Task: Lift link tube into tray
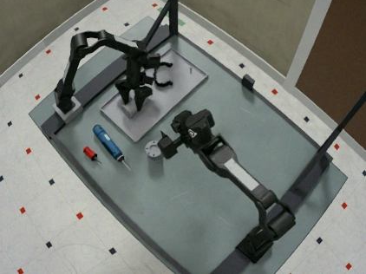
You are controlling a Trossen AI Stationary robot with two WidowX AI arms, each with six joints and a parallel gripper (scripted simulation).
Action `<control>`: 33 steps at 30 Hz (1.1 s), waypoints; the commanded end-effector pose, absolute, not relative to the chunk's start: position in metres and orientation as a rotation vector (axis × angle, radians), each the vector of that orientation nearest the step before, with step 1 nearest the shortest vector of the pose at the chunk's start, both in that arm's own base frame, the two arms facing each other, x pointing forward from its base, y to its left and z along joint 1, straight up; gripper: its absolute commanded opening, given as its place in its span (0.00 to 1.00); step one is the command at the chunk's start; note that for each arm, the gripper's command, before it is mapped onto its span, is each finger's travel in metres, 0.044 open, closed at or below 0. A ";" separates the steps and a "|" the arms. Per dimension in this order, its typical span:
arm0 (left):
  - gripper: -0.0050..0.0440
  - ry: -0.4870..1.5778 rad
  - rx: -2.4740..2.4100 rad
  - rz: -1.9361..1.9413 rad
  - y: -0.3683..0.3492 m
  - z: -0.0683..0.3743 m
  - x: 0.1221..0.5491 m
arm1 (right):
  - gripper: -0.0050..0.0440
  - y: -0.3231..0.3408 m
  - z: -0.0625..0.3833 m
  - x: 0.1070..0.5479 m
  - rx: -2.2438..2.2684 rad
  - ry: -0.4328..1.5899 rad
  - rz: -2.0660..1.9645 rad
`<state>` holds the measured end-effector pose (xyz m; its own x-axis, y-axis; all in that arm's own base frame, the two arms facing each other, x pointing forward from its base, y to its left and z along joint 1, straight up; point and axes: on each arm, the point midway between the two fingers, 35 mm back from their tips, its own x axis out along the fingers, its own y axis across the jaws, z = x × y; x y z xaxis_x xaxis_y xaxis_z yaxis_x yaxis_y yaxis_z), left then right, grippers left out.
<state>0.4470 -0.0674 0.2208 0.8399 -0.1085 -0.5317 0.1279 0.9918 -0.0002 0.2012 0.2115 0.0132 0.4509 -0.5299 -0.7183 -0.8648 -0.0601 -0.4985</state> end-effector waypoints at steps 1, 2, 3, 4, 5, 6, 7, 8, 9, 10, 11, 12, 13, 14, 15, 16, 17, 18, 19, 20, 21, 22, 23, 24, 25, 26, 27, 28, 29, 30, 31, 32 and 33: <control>1.00 0.528 0.034 -0.127 -0.068 0.234 0.447 | 1.00 0.217 0.018 0.202 -1.712 1.190 0.430; 1.00 0.528 0.034 -0.127 -0.068 0.234 0.447 | 1.00 0.217 0.018 0.202 -1.712 1.190 0.430; 1.00 0.528 0.034 -0.127 -0.068 0.234 0.447 | 1.00 0.217 0.018 0.202 -1.712 1.190 0.430; 1.00 0.528 0.034 -0.127 -0.068 0.234 0.447 | 1.00 0.219 0.021 0.201 -1.706 1.187 0.432; 1.00 0.528 0.034 -0.127 -0.068 0.234 0.447 | 1.00 0.221 0.024 0.199 -1.702 1.187 0.434; 1.00 0.528 0.034 -0.127 -0.068 0.234 0.447 | 1.00 0.222 0.027 0.198 -1.699 1.185 0.435; 1.00 0.528 0.034 -0.127 -0.068 0.234 0.447 | 1.00 0.224 0.029 0.197 -1.696 1.183 0.436; 1.00 0.528 0.034 -0.127 -0.068 0.234 0.447 | 1.00 0.225 0.031 0.196 -1.695 1.181 0.436; 1.00 0.528 0.034 -0.127 -0.068 0.234 0.447 | 1.00 0.226 0.032 0.196 -1.694 1.181 0.436; 1.00 0.528 0.034 -0.127 -0.068 0.234 0.447 | 1.00 0.226 0.033 0.195 -1.695 1.182 0.436; 1.00 0.528 0.034 -0.127 -0.068 0.234 0.447 | 1.00 0.228 0.035 0.194 -1.696 1.183 0.436; 1.00 0.528 0.034 -0.127 -0.068 0.234 0.447 | 1.00 0.229 0.037 0.192 -1.697 1.184 0.436; 1.00 0.528 0.034 -0.127 -0.068 0.234 0.447 | 1.00 0.232 0.040 0.190 -1.697 1.184 0.436; 1.00 0.528 0.034 -0.127 -0.068 0.234 0.447 | 1.00 0.235 0.045 0.187 -1.696 1.184 0.437; 1.00 0.528 0.034 -0.127 -0.068 0.234 0.447 | 1.00 0.239 0.050 0.183 -1.698 1.186 0.437; 1.00 0.528 0.034 -0.127 -0.068 0.234 0.447 | 1.00 0.243 0.055 0.179 -1.703 1.190 0.436; 1.00 0.528 0.034 -0.127 -0.068 0.234 0.447 | 1.00 0.247 0.058 0.175 -1.709 1.195 0.435; 1.00 0.528 0.034 -0.127 -0.068 0.234 0.447 | 1.00 0.249 0.061 0.172 -1.714 1.198 0.433; 1.00 0.528 0.034 -0.127 -0.068 0.234 0.447 | 1.00 0.249 0.061 0.172 -1.714 1.198 0.433; 1.00 0.528 0.034 -0.127 -0.068 0.234 0.447 | 1.00 0.249 0.061 0.172 -1.714 1.198 0.433; 1.00 0.528 0.034 -0.127 -0.068 0.234 0.447 | 1.00 0.249 0.061 0.172 -1.714 1.198 0.433; 1.00 0.528 0.034 -0.127 -0.068 0.234 0.447 | 1.00 0.247 0.063 0.173 -1.706 1.199 0.433; 1.00 0.528 0.034 -0.127 -0.068 0.234 0.447 | 1.00 0.246 0.068 0.174 -1.688 1.192 0.439; 1.00 0.528 0.034 -0.127 -0.068 0.234 0.447 | 1.00 0.245 0.069 0.175 -1.676 1.193 0.442; 1.00 0.528 0.034 -0.127 -0.068 0.234 0.447 | 1.00 0.242 0.069 0.175 -1.660 1.200 0.446; 1.00 0.528 0.034 -0.127 -0.068 0.234 0.447 | 1.00 0.241 0.070 0.175 -1.637 1.201 0.453; 1.00 0.528 0.034 -0.127 -0.068 0.234 0.447 | 1.00 0.240 0.071 0.176 -1.604 1.204 0.461; 1.00 0.528 0.034 -0.127 -0.068 0.234 0.447 | 1.00 0.237 0.074 0.177 -1.561 1.207 0.472; 1.00 0.528 0.034 -0.127 -0.068 0.234 0.447 | 1.00 0.235 0.076 0.179 -1.506 1.209 0.486; 1.00 0.528 0.034 -0.127 -0.068 0.234 0.447 | 1.00 0.232 0.079 0.180 -1.446 1.211 0.504; 1.00 0.528 0.034 -0.127 -0.068 0.234 0.447 | 1.00 0.229 0.082 0.182 -1.384 1.212 0.519; 1.00 0.528 0.034 -0.127 -0.068 0.234 0.447 | 1.00 0.227 0.084 0.183 -1.329 1.212 0.532; 1.00 0.528 0.034 -0.127 -0.068 0.234 0.447 | 1.00 0.224 0.087 0.184 -1.280 1.211 0.543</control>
<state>0.4470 -0.0674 0.2208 0.8399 -0.1085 -0.5317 0.1279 0.9918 -0.0002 0.1785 0.2327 0.0713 0.3703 -0.4153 -0.8309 -0.8753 0.1436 -0.4618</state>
